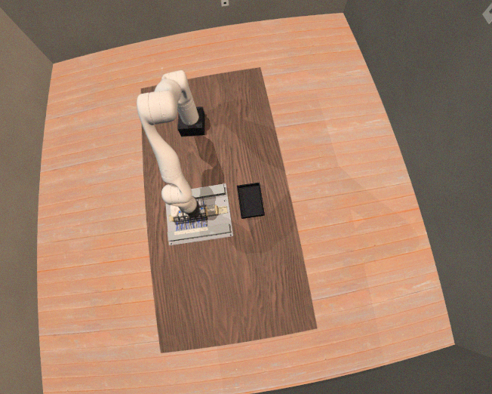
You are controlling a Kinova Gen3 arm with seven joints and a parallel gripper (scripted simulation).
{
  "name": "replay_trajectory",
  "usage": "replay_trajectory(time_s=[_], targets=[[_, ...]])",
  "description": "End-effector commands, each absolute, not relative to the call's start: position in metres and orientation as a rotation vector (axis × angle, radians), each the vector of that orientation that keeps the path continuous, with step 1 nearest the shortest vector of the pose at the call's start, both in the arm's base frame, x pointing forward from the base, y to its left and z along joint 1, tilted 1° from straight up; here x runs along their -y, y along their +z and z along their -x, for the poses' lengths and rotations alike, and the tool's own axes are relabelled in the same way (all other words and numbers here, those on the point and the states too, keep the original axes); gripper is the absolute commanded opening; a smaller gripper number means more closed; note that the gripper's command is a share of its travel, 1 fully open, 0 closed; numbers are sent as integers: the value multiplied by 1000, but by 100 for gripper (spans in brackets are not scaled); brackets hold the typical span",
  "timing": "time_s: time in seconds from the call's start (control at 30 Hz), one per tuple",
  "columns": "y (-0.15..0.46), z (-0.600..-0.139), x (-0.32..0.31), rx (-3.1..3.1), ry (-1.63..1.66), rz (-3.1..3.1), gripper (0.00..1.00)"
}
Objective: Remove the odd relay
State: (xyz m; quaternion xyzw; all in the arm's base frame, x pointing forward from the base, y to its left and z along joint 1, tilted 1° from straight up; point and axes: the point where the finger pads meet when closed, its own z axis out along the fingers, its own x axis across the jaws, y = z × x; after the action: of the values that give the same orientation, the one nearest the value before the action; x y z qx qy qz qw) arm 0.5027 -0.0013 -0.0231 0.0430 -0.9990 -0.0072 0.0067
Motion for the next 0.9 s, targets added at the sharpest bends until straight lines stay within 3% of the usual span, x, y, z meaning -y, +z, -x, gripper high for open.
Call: replay_trajectory(time_s=[0.0, 0.87], targets=[[-22, -504, 1, 3118, -22, -134, 0], [-22, -505, 1, 3083, -19, -133, 0]])
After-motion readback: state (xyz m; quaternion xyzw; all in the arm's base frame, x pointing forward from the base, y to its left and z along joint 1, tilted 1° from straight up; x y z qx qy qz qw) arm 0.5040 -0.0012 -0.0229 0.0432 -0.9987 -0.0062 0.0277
